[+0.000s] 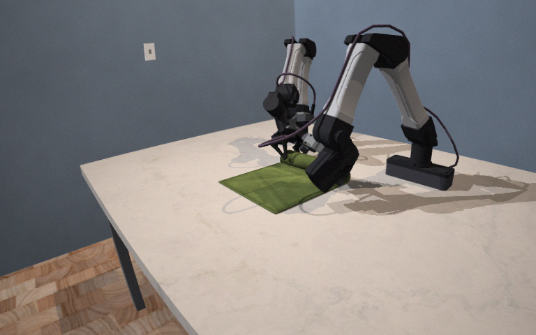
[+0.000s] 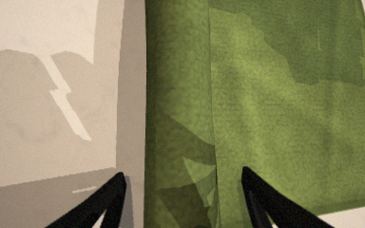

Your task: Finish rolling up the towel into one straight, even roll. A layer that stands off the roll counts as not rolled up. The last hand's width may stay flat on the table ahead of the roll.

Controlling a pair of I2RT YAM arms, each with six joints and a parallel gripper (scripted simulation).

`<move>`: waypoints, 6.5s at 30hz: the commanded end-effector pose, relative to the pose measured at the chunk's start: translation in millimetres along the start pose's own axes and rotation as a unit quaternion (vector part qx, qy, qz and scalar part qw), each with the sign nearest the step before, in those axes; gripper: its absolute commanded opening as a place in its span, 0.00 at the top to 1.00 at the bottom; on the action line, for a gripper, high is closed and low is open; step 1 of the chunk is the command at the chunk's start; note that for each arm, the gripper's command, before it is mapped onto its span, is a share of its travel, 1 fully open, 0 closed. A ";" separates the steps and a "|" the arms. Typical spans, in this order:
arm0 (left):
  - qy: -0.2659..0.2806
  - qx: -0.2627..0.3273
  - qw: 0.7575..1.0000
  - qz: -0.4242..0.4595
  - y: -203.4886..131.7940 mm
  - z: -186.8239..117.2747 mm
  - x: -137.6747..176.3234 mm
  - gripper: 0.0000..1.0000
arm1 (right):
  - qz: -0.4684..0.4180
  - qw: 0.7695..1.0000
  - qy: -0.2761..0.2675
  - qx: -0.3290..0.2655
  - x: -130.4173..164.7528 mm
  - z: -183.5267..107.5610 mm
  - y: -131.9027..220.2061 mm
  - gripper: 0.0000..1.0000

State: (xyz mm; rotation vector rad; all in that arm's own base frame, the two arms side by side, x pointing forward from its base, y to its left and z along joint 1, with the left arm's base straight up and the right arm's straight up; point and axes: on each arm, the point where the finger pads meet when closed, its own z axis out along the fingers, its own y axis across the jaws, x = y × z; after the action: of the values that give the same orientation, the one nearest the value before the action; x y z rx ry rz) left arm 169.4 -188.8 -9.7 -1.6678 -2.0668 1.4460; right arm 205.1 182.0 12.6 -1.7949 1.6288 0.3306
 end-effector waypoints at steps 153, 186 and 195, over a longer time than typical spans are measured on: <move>0.002 -0.405 0.840 0.362 21.5 -17.7 -17.2 0.28 | 0.332 0.852 0.011 -0.404 -6.2 2.0 -11.4 0.78; 0.002 -0.405 0.840 0.362 21.5 -17.7 -17.2 0.70 | 0.332 0.852 0.011 -0.404 -12.1 -5.3 -14.5 0.32; 0.002 -0.396 0.847 0.354 21.3 -17.9 -17.3 0.70 | 0.332 0.852 0.011 -0.404 -10.1 -15.7 -24.3 0.15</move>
State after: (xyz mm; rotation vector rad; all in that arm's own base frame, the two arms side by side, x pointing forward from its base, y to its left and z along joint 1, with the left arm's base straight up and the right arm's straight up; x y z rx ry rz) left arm 193.7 -189.4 -12.6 -2.9856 -2.3081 0.6130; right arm 212.7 186.9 31.2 -1.6647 2.3091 1.5270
